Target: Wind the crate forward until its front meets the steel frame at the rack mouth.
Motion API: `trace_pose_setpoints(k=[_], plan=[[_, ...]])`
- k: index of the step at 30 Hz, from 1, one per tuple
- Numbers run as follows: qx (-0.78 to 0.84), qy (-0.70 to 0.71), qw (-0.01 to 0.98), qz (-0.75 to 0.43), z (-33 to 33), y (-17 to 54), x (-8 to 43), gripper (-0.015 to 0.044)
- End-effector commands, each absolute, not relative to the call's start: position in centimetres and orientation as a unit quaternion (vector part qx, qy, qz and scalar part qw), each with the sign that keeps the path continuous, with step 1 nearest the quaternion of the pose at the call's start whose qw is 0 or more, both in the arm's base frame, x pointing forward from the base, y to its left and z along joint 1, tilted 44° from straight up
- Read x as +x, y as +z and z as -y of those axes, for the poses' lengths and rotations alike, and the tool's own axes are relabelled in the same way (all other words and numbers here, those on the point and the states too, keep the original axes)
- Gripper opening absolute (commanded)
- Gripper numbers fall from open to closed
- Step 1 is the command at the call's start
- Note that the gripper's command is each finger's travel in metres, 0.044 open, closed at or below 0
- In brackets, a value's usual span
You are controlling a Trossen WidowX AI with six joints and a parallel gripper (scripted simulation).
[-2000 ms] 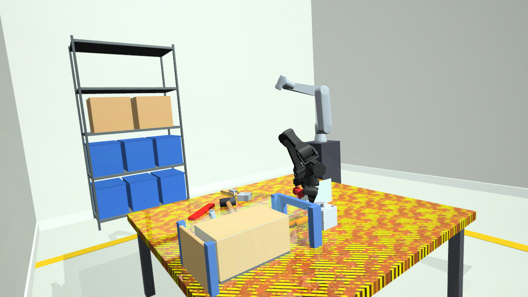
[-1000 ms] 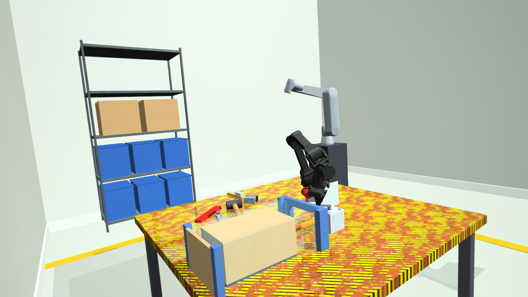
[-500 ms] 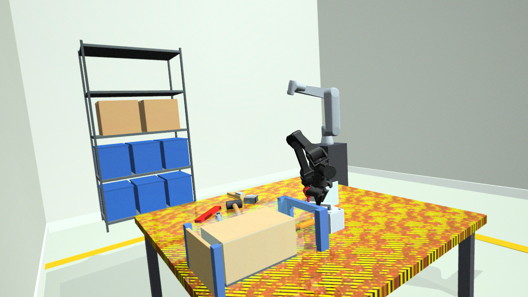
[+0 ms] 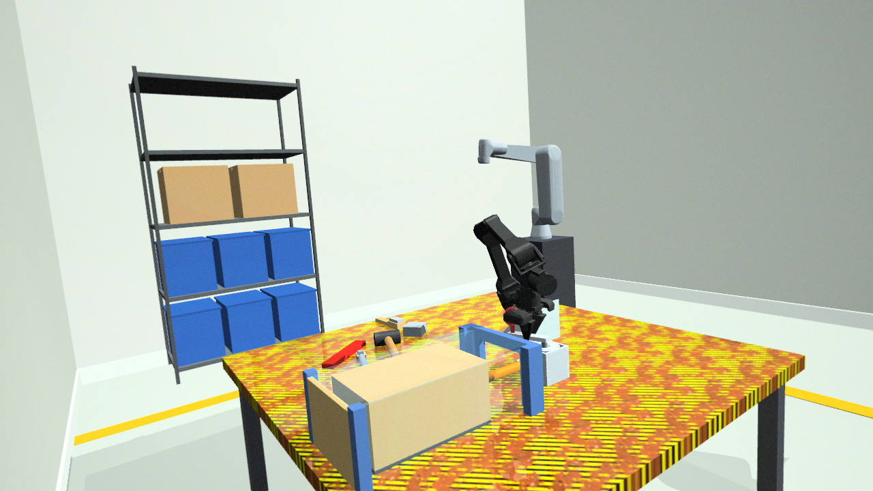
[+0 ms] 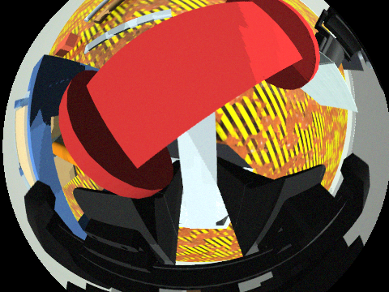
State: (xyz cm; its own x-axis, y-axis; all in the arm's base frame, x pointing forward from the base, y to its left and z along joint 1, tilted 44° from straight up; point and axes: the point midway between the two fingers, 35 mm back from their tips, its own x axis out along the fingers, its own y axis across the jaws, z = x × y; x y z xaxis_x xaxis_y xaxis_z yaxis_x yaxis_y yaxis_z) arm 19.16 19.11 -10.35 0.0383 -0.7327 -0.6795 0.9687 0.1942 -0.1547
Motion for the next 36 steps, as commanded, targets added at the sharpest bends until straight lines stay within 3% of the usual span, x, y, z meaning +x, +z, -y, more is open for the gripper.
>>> trace_pose_setpoints(k=[1,36], plan=[[0.19,-0.616,0.693,-0.322,-19.04,-10.48,19.0,0.0],[0.232,-0.638,0.678,-0.282,-18.17,-11.3,18.47,0.0]])
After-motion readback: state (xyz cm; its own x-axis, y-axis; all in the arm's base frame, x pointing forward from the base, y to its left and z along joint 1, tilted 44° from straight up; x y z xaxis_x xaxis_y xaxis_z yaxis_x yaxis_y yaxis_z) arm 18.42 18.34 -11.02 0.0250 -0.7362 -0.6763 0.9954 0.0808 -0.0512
